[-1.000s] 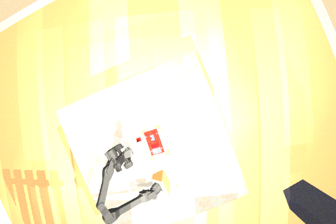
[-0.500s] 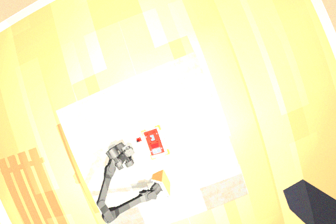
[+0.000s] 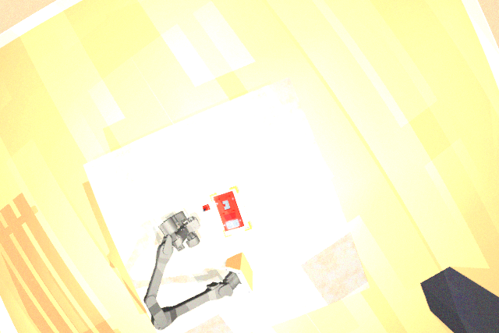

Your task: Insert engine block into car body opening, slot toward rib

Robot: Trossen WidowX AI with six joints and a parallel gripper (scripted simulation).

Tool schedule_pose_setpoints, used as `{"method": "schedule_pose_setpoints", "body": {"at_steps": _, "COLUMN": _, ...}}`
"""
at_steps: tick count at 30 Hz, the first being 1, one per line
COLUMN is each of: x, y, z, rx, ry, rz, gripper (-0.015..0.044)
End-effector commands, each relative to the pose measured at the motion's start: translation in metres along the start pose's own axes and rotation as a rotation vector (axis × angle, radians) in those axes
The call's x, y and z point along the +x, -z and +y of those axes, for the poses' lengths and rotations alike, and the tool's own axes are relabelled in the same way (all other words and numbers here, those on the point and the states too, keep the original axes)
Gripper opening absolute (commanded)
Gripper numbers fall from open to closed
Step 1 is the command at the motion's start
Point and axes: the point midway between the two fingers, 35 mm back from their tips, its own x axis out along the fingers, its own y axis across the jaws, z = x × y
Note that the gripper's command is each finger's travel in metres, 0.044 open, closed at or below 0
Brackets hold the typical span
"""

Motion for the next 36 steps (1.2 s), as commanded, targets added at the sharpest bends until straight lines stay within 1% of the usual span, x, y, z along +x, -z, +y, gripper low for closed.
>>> {"method": "schedule_pose_setpoints", "body": {"at_steps": 1, "x": 0.0, "y": 0.0, "z": 0.0, "rx": 0.002, "ry": -0.001, "rz": 0.0, "gripper": 0.0177}}
{"method": "schedule_pose_setpoints", "body": {"at_steps": 2, "x": 0.0, "y": 0.0, "z": 0.0, "rx": 0.002, "ry": -0.001, "rz": 0.0, "gripper": 0.0151}}
{"method": "schedule_pose_setpoints", "body": {"at_steps": 9, "x": 0.0, "y": 0.0, "z": 0.0, "rx": 0.002, "ry": -0.001, "rz": 0.0, "gripper": 0.0105}}
{"method": "schedule_pose_setpoints", "body": {"at_steps": 13, "x": -0.004, "y": -0.001, "z": 0.001, "rx": 0.002, "ry": -0.001, "rz": -0.001, "gripper": 0.0}}
{"method": "schedule_pose_setpoints", "body": {"at_steps": 36, "x": -0.075, "y": -0.004, "z": 0.006, "rx": 0.002, "ry": -0.001, "rz": -0.011, "gripper": 0.0}}
